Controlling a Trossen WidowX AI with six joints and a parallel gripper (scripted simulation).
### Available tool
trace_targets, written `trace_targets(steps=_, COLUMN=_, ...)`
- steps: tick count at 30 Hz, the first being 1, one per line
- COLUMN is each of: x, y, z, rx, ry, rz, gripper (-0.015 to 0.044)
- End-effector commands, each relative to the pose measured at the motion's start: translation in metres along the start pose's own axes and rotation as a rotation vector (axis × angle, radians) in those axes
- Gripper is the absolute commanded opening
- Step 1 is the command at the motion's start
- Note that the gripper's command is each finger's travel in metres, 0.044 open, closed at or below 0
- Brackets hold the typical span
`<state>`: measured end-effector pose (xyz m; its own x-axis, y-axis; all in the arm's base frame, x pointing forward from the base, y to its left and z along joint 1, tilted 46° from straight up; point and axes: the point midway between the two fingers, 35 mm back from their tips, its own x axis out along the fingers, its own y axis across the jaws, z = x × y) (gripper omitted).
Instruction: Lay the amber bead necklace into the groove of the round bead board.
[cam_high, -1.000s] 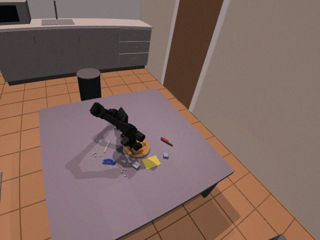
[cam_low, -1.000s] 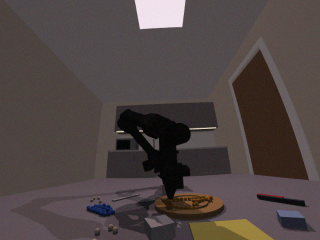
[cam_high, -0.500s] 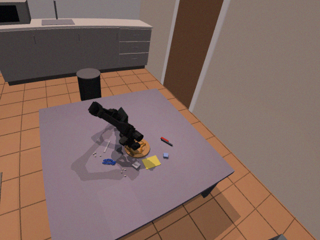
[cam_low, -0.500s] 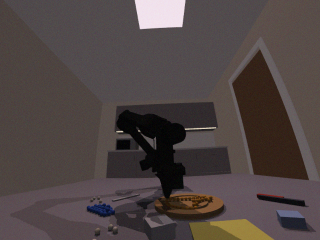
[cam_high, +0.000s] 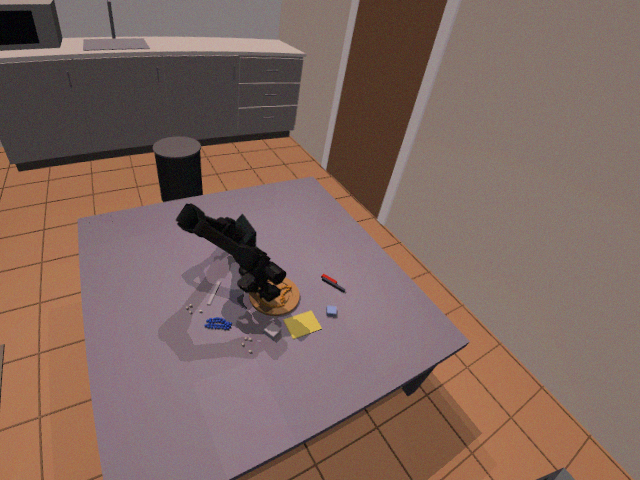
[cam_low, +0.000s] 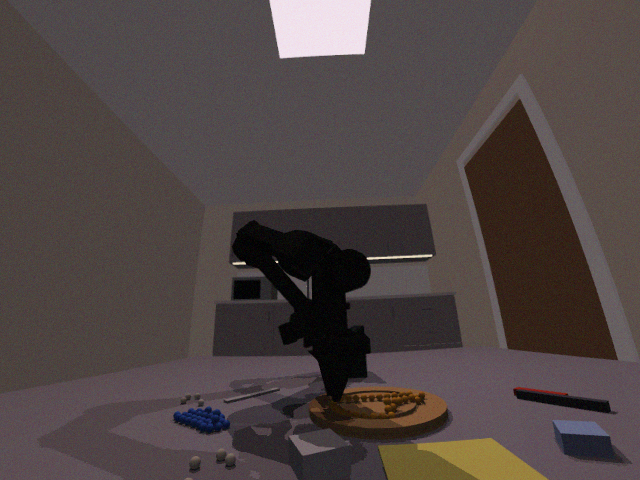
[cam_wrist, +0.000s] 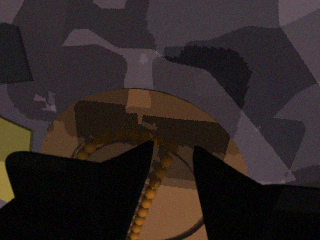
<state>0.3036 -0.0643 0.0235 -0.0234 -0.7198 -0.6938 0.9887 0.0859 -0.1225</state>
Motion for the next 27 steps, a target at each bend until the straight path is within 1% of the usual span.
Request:
trace_targets(steps=1, x=-0.0002, y=0.0004, z=0.0002, rx=0.002, ry=0.0, rz=0.001, gripper=0.0263)
trace_targets(steps=8, x=-0.0016, y=-0.0005, z=-0.0001, rx=-0.007, ry=-0.001, rz=-0.002, gripper=0.044)
trace_targets(steps=27, x=-0.0051, y=-0.0005, z=-0.0002, rx=-0.006, ry=-0.003, rz=-0.002, gripper=0.044)
